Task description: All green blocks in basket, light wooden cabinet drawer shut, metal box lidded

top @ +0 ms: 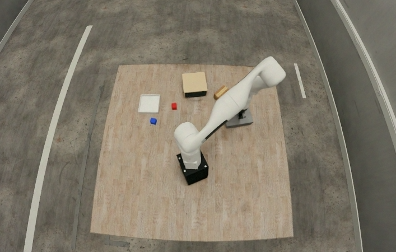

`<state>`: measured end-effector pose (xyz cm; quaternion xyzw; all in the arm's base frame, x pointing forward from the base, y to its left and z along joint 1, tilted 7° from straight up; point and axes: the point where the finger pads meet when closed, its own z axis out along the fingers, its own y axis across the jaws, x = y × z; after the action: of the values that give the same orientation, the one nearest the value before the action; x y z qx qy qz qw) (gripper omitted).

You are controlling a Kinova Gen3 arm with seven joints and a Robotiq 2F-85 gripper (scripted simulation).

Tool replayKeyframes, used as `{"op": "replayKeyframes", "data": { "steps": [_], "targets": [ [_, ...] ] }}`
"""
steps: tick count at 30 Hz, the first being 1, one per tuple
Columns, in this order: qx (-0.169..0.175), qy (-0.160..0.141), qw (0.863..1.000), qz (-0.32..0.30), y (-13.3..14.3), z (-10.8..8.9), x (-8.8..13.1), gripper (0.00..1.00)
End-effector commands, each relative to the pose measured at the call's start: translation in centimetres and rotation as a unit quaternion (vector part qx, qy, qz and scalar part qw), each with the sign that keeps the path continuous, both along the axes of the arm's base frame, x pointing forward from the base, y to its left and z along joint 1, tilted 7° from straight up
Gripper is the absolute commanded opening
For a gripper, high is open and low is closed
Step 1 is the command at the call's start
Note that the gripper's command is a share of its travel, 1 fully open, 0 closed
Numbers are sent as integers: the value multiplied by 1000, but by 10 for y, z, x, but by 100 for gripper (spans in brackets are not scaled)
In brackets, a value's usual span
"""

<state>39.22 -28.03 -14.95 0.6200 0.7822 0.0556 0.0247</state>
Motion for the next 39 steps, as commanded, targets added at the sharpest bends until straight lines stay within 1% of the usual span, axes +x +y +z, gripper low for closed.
{"op": "replayKeyframes", "data": {
  "steps": [1, 21, 22, 39],
  "targets": [
    [-1, -1, 1000, 0, -1, 1, 1, 48],
    [-1, -1, 1000, 0, -1, 1, 1, 48],
    [-1, -1, 1000, 0, -1, 1, 1, 10],
    [-1, -1, 1000, 0, -1, 1, 1, 10]
  ]
}}
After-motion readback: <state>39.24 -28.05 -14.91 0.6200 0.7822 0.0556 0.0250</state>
